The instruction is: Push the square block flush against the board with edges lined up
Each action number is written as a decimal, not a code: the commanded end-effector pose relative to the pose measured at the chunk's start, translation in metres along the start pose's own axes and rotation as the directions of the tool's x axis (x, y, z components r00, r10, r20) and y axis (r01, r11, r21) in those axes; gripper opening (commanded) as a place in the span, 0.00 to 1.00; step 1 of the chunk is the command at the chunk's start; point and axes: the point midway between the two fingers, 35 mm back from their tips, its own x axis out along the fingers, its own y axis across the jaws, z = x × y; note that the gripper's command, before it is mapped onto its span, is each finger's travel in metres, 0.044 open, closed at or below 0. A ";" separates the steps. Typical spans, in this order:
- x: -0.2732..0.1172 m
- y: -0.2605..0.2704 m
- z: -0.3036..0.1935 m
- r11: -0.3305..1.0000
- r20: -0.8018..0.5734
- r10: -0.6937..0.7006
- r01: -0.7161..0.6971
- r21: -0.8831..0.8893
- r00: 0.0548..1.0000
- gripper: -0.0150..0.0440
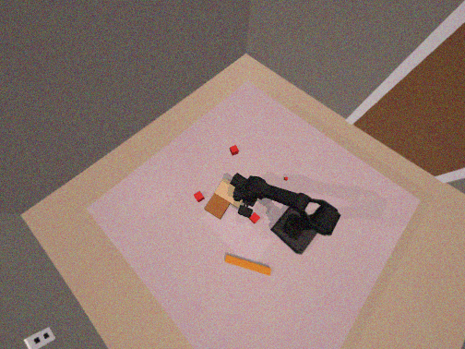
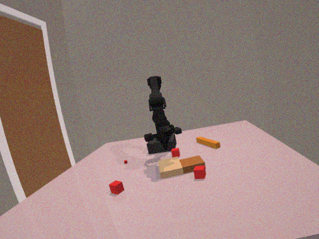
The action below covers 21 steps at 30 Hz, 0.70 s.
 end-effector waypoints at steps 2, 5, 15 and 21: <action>-0.012 -0.009 0.054 0.996 0.005 0.002 -0.002 0.085 1.000 0.25; -0.013 -0.013 0.084 0.990 0.004 0.005 -0.006 0.143 1.000 0.25; -0.003 -0.025 0.174 0.950 0.008 0.008 -0.011 0.313 1.000 0.25; 0.004 -0.028 0.209 0.931 0.016 0.000 -0.006 0.366 1.000 0.25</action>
